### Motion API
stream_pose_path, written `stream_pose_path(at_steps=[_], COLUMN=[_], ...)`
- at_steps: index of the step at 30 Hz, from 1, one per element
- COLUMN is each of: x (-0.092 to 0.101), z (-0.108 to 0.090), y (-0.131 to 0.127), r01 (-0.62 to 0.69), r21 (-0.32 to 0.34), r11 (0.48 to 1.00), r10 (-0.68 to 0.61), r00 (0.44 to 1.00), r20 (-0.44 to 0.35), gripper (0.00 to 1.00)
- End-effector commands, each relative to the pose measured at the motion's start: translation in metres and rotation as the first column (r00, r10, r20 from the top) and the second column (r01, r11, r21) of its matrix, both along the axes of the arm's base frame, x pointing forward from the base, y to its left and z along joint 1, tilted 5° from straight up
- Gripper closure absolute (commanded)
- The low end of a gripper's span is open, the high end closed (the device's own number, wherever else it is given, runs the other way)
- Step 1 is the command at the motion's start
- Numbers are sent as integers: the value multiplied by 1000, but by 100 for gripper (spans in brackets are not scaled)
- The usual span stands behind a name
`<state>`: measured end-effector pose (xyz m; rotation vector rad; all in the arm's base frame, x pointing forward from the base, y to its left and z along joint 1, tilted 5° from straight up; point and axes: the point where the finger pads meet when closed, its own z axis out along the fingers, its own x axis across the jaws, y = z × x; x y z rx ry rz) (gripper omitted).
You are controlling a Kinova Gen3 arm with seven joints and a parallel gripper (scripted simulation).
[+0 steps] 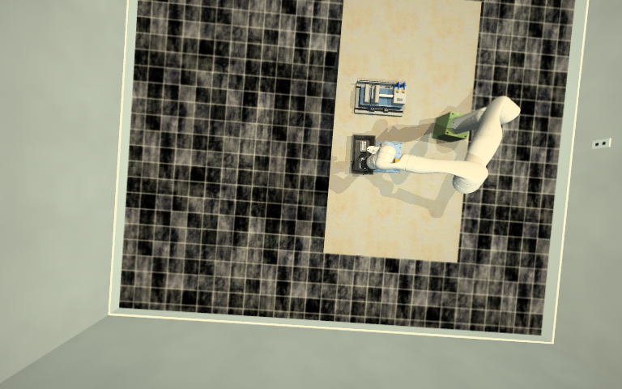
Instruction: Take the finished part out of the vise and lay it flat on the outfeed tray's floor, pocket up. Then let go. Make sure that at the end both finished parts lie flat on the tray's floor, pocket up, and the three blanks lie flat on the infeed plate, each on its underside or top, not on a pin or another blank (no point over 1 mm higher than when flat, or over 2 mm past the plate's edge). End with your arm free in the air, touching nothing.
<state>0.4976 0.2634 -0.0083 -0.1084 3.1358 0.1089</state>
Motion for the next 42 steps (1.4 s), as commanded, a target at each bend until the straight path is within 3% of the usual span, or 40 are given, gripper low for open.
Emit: stream_pose_path(at_steps=[1, 14, 27, 28, 42], x=[2, 1, 1, 1, 1], z=[17, 80, 93, 93, 93], y=[4, -1, -2, -2, -2], r01=[-3, -3, -3, -3, -3], r21=[11, 11, 11, 11, 11], r11=[1000, 1000, 1000, 1000, 1000], r10=[3, 3, 3, 3, 3], r00=[1000, 1000, 1000, 1000, 1000], r20=[8, 8, 8, 8, 8], gripper=[0, 0, 0, 100, 100])
